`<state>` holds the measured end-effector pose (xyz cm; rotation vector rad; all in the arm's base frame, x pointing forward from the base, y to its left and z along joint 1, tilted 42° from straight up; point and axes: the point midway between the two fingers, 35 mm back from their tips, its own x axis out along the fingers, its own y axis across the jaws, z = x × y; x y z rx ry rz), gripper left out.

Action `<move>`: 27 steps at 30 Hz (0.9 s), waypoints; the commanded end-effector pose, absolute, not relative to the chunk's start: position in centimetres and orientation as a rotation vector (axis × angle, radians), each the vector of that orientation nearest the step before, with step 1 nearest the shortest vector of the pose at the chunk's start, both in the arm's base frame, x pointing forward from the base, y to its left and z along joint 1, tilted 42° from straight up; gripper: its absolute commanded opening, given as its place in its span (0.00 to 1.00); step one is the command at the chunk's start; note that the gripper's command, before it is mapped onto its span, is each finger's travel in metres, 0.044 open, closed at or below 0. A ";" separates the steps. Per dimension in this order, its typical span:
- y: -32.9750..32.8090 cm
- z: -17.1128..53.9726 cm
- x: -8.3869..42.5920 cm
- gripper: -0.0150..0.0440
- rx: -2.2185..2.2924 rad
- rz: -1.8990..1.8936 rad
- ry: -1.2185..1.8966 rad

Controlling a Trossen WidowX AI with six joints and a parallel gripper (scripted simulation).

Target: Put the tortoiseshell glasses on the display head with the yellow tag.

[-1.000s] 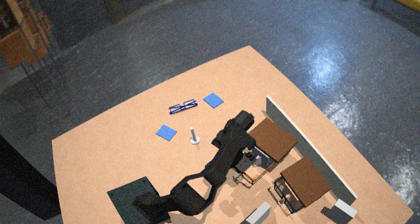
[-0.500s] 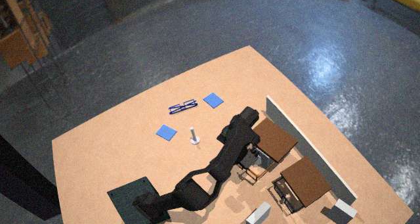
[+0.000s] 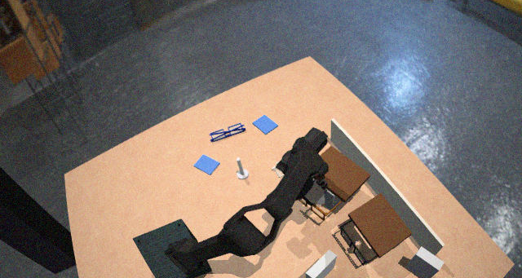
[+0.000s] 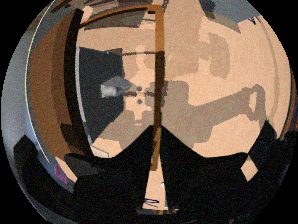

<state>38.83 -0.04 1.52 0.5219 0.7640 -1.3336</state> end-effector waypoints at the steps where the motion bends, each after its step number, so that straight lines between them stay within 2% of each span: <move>1: 0.0 1.5 39.5 0.25 0.515 -1.334 0.764; 27: 0.1 1.0 41.7 0.25 0.516 -1.333 0.763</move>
